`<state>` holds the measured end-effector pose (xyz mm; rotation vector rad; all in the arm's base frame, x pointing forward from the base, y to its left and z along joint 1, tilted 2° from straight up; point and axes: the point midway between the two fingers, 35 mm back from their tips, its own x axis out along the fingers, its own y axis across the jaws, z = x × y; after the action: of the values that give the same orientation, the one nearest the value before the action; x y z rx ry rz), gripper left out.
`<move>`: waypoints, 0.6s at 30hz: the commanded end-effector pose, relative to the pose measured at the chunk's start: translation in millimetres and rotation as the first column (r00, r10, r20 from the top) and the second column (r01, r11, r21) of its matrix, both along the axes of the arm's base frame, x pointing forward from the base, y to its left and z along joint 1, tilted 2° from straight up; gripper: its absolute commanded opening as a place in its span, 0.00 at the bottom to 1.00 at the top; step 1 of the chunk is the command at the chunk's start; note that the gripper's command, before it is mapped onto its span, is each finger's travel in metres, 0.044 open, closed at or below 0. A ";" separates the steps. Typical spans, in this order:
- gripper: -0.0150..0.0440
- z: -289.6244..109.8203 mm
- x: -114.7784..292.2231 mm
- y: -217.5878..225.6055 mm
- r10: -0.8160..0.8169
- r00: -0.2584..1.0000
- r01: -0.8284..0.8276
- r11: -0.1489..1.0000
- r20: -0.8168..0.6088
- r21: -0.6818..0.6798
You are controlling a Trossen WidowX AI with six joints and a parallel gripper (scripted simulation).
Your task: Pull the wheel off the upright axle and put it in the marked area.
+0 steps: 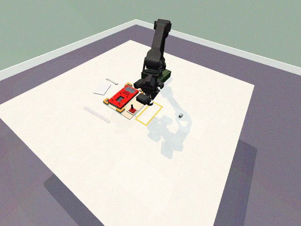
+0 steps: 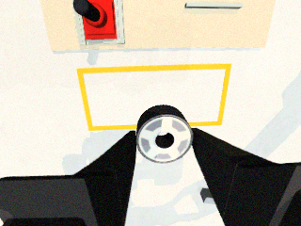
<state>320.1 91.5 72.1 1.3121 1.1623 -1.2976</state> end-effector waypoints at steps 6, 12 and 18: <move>0.25 -37.4 2.4 2.5 -0.003 1.000 0.003 1.000 0.001 0.005; 0.25 -77.8 0.4 2.8 -0.003 1.000 0.003 1.000 0.001 0.005; 0.30 -83.9 -2.1 1.3 0.000 1.000 0.000 1.000 -0.011 -0.003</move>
<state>318.1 92.8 -11.9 1.3059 1.1661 -1.3058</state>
